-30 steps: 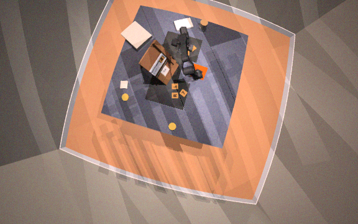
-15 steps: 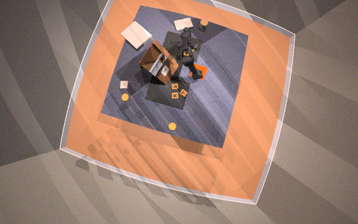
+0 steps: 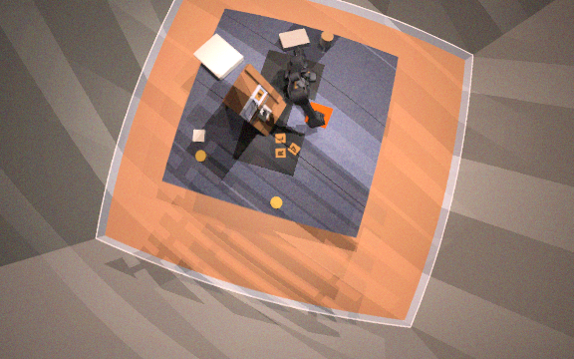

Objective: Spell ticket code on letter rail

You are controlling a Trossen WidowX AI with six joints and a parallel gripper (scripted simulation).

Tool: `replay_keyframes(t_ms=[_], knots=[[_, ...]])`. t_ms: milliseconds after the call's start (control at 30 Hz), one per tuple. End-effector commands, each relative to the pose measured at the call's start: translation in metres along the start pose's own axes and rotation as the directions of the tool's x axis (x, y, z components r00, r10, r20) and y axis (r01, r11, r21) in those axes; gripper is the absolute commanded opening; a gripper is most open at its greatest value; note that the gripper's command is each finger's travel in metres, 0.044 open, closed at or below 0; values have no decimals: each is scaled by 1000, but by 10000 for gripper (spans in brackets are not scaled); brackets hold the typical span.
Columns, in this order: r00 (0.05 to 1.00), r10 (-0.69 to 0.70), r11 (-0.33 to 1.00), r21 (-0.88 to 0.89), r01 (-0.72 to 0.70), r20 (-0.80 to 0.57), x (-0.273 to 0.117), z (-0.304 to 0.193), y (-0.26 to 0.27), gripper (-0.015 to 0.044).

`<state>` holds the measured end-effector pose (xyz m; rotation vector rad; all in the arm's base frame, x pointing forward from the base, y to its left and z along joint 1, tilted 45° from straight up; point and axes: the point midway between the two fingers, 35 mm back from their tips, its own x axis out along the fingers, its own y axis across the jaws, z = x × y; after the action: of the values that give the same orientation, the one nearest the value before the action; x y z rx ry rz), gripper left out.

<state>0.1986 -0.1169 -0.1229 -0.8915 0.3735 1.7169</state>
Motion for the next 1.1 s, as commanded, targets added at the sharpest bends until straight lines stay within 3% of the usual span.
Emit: replay_keyframes(t_ms=[0, 1067], knots=[[1000, -3, 1000, 5, 3, 6, 2, 2, 0, 340], [1000, -4, 1000, 5, 4, 6, 21, 2, 0, 340]])
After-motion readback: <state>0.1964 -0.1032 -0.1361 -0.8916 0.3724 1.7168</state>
